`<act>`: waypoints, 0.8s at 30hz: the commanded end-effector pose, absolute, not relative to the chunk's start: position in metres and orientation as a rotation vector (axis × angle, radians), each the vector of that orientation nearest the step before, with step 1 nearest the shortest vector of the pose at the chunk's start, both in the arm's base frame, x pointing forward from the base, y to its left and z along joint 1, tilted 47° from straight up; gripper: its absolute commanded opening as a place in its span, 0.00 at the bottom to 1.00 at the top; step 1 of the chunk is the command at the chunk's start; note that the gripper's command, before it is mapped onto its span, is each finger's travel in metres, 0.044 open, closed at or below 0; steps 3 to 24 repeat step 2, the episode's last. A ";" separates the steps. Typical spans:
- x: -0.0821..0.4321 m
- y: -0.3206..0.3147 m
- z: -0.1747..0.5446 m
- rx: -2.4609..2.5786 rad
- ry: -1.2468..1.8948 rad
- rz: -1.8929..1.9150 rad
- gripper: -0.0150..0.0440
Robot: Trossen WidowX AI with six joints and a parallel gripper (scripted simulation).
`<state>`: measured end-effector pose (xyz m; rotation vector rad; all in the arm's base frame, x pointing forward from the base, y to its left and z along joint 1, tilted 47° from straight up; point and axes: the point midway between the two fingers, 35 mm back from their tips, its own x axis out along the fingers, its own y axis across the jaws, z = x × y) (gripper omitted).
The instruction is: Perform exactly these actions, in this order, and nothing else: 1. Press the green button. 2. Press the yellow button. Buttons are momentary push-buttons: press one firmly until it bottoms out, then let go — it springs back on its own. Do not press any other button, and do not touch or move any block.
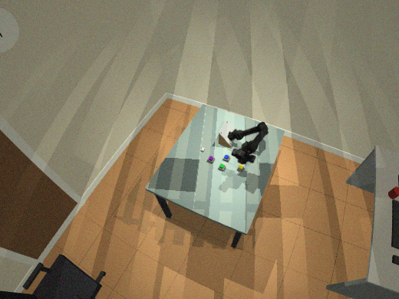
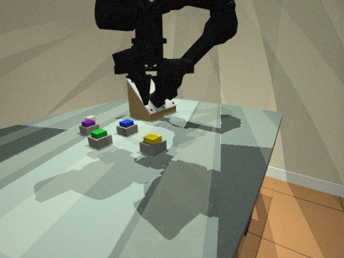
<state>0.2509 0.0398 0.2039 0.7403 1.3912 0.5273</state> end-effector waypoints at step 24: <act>0.247 0.032 0.213 0.735 1.399 0.531 0.69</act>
